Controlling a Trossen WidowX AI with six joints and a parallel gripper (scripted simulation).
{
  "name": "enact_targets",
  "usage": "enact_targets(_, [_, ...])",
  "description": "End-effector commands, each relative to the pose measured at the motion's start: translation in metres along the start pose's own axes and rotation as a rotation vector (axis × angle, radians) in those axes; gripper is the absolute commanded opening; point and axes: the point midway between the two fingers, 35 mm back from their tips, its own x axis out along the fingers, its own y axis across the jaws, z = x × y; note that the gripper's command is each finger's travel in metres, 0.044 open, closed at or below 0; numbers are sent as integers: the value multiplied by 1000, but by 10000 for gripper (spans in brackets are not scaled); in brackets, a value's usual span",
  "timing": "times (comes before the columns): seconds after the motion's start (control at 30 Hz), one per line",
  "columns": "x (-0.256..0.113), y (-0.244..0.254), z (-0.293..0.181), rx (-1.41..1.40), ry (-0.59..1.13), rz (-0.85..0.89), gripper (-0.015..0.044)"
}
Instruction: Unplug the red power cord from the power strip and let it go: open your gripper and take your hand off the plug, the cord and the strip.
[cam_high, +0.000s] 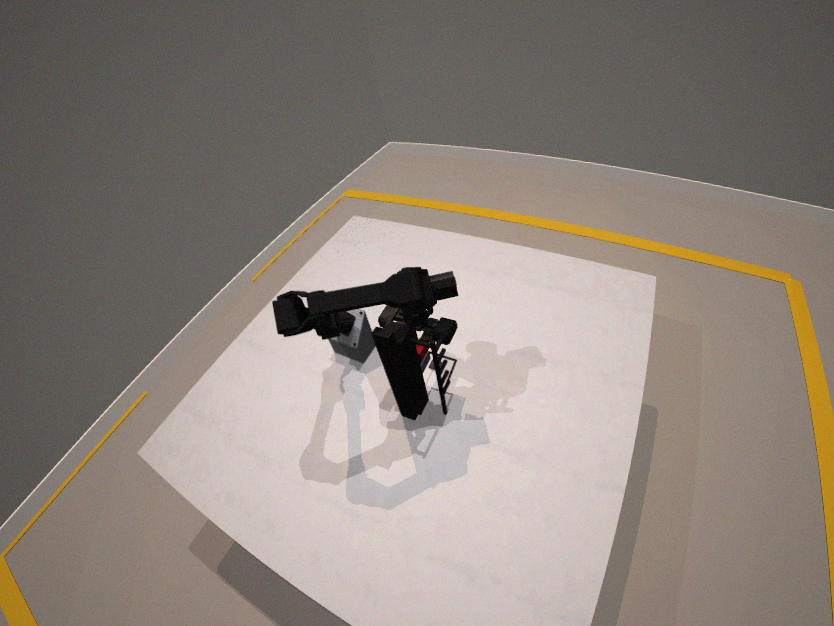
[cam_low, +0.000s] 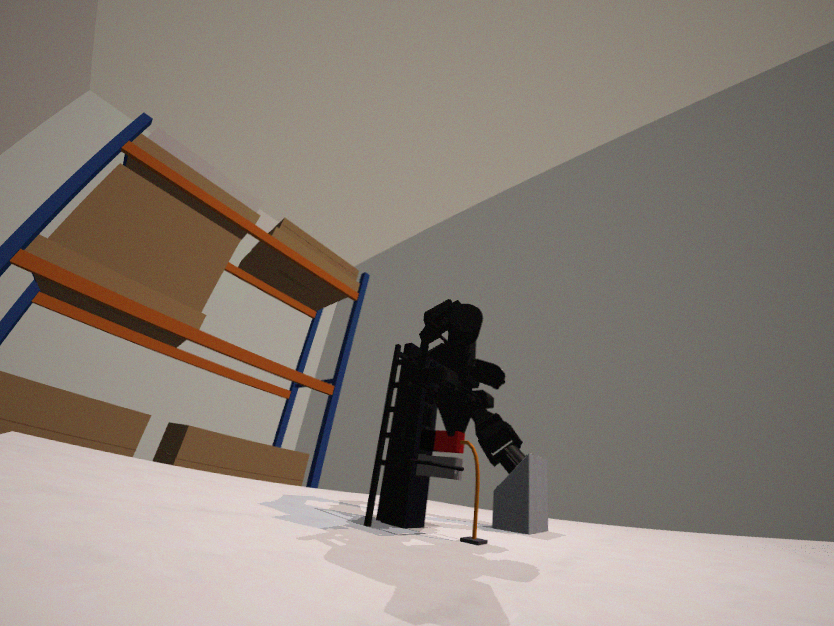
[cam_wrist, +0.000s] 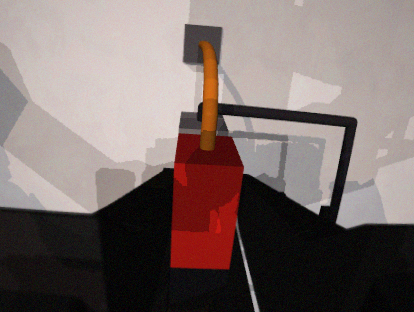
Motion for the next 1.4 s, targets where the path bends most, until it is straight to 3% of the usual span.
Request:
enact_targets(0.0, [0,-1,4,3,-1,-2,0])
enact_targets(1.1, [-6,-1,57,-2,-1,-3,0])
enact_targets(1.3, [-3,-1,47,4,1,3,157])
enact_targets(1.37, [-3,-1,47,4,1,3,160])
